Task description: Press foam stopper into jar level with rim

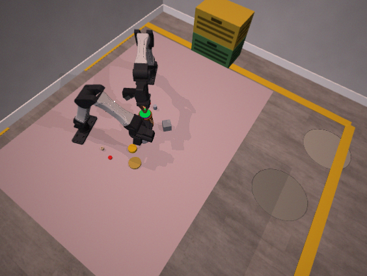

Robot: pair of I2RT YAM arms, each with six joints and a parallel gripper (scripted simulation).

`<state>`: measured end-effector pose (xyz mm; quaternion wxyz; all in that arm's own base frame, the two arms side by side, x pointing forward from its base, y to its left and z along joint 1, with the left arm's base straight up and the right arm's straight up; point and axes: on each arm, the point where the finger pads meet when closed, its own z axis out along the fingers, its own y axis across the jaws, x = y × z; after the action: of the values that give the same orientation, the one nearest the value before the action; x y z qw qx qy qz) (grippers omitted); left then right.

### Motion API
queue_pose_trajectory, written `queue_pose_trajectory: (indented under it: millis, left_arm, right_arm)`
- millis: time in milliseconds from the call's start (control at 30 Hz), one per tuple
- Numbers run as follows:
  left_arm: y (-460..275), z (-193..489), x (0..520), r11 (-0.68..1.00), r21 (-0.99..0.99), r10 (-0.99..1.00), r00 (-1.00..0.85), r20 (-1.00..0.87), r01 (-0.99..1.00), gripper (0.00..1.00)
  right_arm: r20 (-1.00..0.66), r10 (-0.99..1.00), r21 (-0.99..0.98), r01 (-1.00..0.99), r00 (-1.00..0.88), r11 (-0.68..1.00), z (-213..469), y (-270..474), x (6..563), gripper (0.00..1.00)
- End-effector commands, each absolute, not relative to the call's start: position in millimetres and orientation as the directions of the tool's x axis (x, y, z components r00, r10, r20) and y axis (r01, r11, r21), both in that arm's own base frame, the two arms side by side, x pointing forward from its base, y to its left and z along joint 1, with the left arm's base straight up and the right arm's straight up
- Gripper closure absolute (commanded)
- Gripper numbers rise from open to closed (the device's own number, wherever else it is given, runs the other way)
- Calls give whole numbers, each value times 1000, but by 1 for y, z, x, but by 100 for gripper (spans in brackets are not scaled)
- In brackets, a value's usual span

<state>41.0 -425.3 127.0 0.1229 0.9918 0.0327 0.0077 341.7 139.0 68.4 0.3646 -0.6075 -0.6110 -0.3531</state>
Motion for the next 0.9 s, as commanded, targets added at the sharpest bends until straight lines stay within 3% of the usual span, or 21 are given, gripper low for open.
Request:
queue_pose_trajectory:
  millis: [0,867]
  left_arm:
    - [-425,128,39,-966,252,66,998,6,62,100]
    - [-422,106,35,-975,215,59,998,5,56,100]
  right_arm:
    - [881,469,70,998,-65,8,79,135,357,36]
    - [881,469,70,998,-65,8,79,135,357,36]
